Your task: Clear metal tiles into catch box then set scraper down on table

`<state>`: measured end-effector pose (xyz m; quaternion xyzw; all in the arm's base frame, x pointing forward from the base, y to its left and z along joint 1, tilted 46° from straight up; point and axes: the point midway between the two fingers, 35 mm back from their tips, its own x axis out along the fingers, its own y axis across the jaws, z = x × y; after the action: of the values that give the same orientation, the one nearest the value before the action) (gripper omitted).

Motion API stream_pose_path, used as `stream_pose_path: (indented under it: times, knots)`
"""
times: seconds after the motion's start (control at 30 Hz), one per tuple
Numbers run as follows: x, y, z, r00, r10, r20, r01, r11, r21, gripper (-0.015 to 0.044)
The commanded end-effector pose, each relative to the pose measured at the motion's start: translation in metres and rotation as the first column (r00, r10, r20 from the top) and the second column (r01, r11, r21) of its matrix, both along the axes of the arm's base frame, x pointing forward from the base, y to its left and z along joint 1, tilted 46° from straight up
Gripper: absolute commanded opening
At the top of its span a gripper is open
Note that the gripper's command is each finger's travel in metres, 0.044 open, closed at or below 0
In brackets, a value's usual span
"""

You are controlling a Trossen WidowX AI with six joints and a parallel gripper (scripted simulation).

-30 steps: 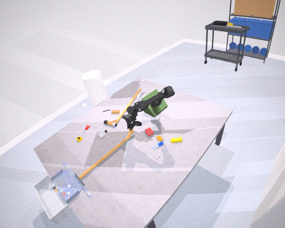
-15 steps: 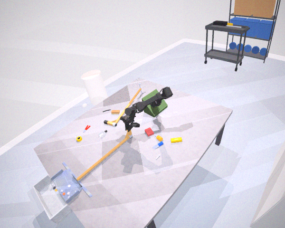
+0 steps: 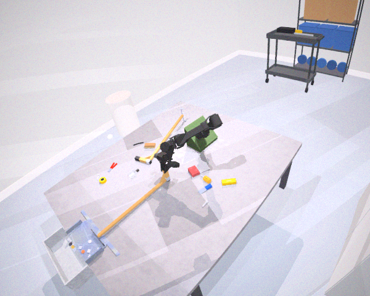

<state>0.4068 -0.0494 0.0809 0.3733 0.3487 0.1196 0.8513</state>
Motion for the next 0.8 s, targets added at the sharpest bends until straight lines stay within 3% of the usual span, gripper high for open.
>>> stream_pose_path:
  times: [0.0,0.77]
  knots:
    - [0.01,-0.003,0.004,1.0,-0.007,0.009,0.007,1.0,-0.005,0.0]
    - [0.041,-0.01,0.008,1.0,-0.007,0.011,0.007,1.0,-0.005,0.0]
